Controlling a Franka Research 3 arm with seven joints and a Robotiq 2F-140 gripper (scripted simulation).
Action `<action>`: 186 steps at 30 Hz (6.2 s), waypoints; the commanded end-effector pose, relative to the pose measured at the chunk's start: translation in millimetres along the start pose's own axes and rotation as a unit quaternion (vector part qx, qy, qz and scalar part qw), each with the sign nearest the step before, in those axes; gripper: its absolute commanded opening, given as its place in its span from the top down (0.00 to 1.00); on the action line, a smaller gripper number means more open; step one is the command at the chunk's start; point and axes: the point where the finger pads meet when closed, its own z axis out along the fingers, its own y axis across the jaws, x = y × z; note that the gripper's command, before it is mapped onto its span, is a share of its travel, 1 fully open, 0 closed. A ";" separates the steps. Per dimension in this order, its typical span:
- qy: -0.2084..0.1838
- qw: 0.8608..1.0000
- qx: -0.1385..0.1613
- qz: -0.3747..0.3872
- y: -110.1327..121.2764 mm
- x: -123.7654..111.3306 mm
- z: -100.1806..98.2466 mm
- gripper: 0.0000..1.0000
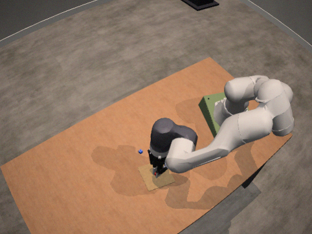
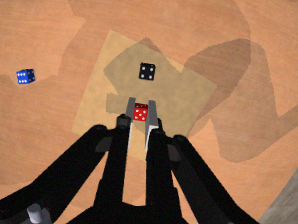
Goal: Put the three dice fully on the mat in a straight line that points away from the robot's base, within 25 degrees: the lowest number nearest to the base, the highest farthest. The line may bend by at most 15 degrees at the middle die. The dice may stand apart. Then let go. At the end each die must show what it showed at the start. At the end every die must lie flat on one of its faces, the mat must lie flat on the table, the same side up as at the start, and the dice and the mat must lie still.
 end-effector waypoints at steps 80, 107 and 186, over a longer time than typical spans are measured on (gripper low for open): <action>-0.002 1.000 0.001 -0.003 -0.9 -1.1 -90.3 0.00; -0.002 0.996 0.001 -0.084 -146.2 24.4 -70.0 0.00; -0.002 0.996 0.001 -0.084 -147.1 23.3 -31.0 0.81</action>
